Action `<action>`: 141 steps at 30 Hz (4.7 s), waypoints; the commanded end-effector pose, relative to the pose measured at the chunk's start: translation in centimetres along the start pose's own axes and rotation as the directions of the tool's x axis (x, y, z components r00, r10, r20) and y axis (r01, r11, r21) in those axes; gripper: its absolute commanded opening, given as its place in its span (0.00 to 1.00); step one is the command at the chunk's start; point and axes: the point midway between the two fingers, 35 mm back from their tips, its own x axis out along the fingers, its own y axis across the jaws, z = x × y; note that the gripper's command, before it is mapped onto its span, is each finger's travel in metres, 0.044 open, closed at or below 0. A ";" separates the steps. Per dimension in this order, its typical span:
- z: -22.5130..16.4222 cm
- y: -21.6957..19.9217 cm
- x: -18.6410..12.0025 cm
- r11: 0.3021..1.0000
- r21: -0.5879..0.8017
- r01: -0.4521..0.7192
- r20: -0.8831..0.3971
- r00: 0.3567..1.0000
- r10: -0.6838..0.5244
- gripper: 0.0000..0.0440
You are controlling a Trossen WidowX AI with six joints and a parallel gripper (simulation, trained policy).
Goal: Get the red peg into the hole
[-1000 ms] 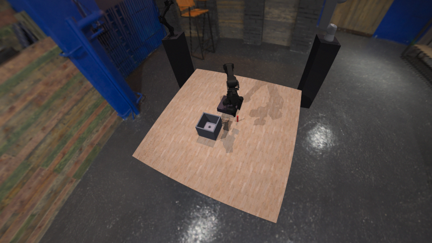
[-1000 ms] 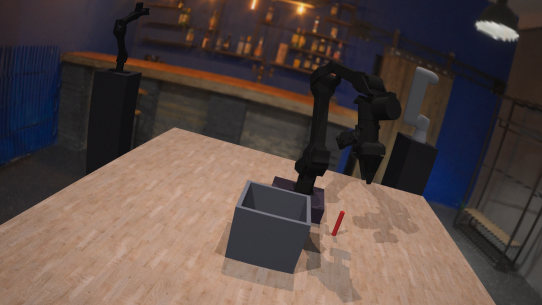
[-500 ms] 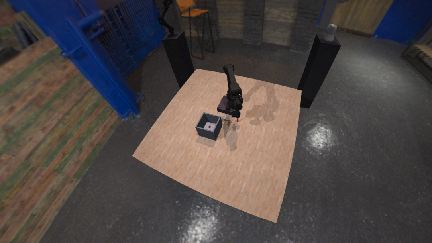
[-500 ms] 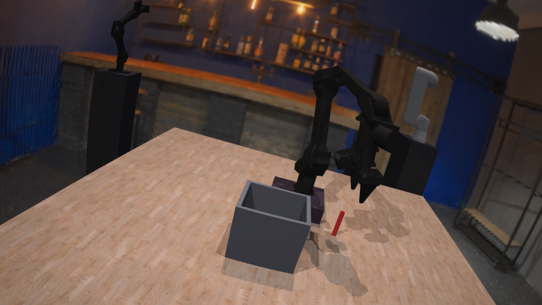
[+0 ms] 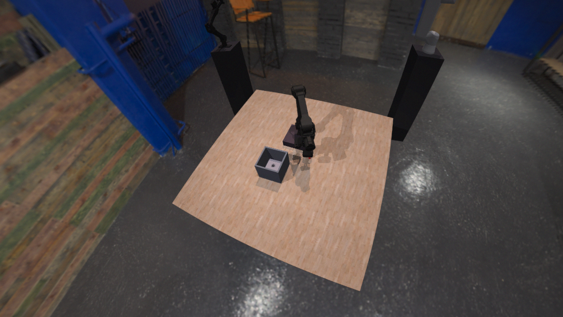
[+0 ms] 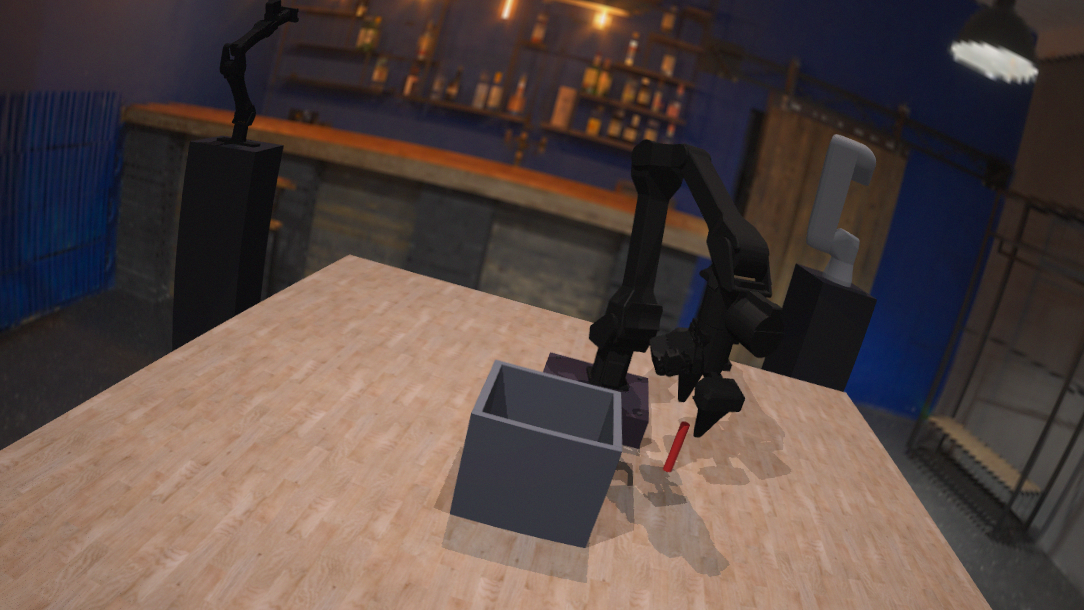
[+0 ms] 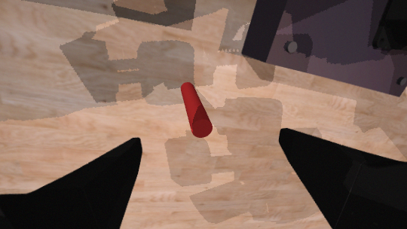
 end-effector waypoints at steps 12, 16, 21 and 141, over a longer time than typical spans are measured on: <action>1.0 -0.1 4.0 1.000 -0.012 0.017 0.028 0.999 -0.016 0.78; 0.9 0.2 4.8 0.999 -0.028 0.016 0.022 1.000 -0.016 0.55; 0.7 0.6 5.5 0.998 -0.058 0.019 0.013 1.000 -0.019 0.27; 21.5 10.2 -5.2 0.964 -0.117 -0.240 0.107 0.962 0.253 0.00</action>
